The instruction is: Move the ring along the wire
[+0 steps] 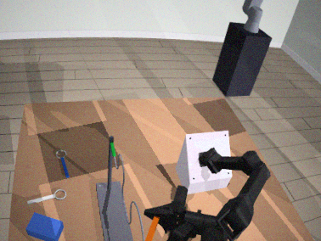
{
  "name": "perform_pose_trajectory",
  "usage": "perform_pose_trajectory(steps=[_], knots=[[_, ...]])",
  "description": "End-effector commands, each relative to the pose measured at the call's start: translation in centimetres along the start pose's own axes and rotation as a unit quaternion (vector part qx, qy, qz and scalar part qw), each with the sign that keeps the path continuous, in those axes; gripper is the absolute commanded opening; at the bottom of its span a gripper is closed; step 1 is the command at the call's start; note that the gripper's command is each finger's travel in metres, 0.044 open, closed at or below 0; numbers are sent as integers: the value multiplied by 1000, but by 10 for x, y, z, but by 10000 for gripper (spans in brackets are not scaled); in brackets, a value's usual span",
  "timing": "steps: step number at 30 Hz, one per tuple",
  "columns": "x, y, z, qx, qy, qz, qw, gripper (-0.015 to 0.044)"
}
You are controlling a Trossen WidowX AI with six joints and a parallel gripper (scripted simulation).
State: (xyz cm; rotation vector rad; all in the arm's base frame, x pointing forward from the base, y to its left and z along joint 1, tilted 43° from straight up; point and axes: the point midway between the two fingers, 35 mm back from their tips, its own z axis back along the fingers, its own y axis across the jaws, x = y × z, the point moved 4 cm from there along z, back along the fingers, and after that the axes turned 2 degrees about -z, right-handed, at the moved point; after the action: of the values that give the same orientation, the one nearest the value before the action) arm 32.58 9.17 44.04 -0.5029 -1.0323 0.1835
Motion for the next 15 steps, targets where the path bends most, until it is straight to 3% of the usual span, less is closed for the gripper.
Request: perform_pose_trajectory(steps=[1,15], knots=[[1,0,0,15,1,-32,999,-150],[1,5,1,65,4,-116,991,-150]])
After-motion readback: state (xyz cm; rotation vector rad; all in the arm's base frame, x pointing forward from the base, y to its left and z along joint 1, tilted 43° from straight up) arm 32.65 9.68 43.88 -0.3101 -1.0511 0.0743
